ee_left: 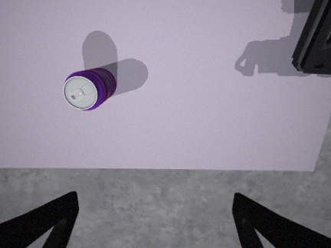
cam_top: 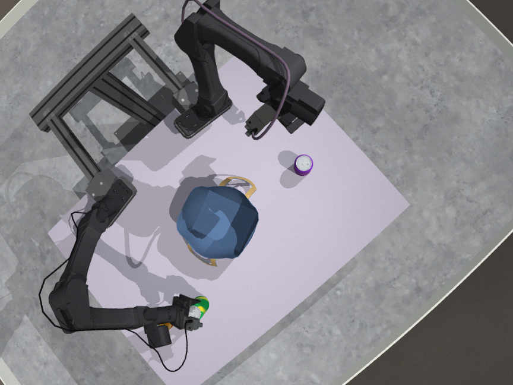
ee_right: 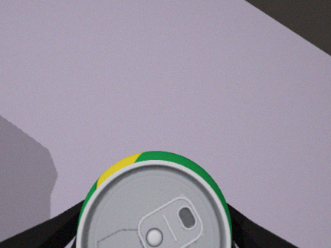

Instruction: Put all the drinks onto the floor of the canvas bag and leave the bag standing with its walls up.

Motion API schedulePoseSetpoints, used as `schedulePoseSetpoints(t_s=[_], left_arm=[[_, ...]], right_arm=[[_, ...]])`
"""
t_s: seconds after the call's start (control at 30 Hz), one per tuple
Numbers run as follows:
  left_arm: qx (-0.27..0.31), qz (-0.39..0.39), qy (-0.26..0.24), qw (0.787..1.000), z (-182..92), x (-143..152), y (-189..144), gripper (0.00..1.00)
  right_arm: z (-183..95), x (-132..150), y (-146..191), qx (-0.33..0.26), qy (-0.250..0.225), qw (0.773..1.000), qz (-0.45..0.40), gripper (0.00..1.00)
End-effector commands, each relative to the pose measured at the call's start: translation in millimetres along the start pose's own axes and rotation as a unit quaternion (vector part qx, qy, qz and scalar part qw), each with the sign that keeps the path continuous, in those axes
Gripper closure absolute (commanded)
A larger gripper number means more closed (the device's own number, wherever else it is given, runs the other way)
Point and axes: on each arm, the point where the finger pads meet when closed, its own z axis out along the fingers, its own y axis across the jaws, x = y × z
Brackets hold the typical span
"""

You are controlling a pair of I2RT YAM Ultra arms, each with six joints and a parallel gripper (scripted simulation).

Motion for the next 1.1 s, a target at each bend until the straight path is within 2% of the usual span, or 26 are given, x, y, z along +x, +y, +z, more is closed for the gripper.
schedulePoseSetpoints(t_s=[0.0,0.27,0.33,0.37,0.7,0.73,1.07], left_arm=[[-0.008,-0.002,-0.006,1.0,-2.8,-3.0,-1.7,0.0],[-0.008,-0.002,-0.006,1.0,-2.8,-3.0,-1.7,0.0],[-0.008,-0.002,-0.006,1.0,-2.8,-3.0,-1.7,0.0],[-0.008,-0.002,-0.006,1.0,-2.8,-3.0,-1.7,0.0],[-0.008,-0.002,-0.006,1.0,-2.8,-3.0,-1.7,0.0],[-0.008,-0.002,-0.006,1.0,-2.8,-3.0,-1.7,0.0],[-0.008,-0.002,-0.006,1.0,-2.8,-3.0,-1.7,0.0]], right_arm=[[-27.1,-39.3,-7.9,0.012,-0.034,0.999,-0.01,0.3],[-49.1,-66.9,-23.0,0.04,-0.061,0.997,-0.022,0.3],[-49.1,-66.9,-23.0,0.04,-0.061,0.997,-0.022,0.3],[-51.1,-61.7,-13.4,0.022,-0.047,0.999,-0.015,0.3],[-76.0,-84.1,-20.6,0.036,-0.06,0.997,-0.019,0.3],[-75.9,-89.1,-27.1,0.048,-0.071,0.996,-0.024,0.3],[-73.8,-89.8,-28.5,0.052,-0.074,0.995,-0.031,0.3]])
